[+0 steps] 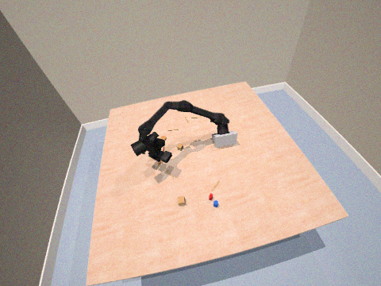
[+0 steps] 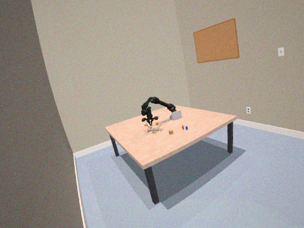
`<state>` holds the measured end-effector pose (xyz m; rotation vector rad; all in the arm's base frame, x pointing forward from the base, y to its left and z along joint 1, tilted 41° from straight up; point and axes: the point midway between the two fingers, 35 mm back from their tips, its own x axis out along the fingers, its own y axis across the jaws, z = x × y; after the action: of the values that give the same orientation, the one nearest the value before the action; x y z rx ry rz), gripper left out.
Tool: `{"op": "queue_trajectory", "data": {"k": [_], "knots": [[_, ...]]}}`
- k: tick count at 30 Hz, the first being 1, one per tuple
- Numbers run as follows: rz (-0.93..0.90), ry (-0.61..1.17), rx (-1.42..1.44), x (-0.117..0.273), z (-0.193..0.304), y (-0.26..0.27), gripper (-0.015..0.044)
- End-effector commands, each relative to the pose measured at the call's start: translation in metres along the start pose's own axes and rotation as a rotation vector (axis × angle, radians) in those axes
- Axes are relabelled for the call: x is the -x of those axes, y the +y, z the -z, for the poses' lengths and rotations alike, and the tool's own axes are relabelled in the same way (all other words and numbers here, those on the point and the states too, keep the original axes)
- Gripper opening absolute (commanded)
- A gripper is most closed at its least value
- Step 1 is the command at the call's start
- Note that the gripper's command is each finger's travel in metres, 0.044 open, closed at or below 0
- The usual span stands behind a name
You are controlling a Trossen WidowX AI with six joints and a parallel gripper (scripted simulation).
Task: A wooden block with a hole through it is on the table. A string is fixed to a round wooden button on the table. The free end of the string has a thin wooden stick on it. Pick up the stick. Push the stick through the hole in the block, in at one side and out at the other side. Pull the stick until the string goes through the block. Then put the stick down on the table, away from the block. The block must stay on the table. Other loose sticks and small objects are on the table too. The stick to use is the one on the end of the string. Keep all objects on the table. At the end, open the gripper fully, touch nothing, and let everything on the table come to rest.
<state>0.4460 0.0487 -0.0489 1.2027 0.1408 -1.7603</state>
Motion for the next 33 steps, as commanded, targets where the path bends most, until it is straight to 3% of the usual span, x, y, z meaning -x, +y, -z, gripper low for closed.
{"op": "queue_trajectory", "data": {"k": [1,33], "knots": [[0.006,0.004,-0.004,-0.002,0.002,-0.003,0.0000],[0.006,0.001,-0.003,-0.028,-0.010,-0.028,0.0000]]}}
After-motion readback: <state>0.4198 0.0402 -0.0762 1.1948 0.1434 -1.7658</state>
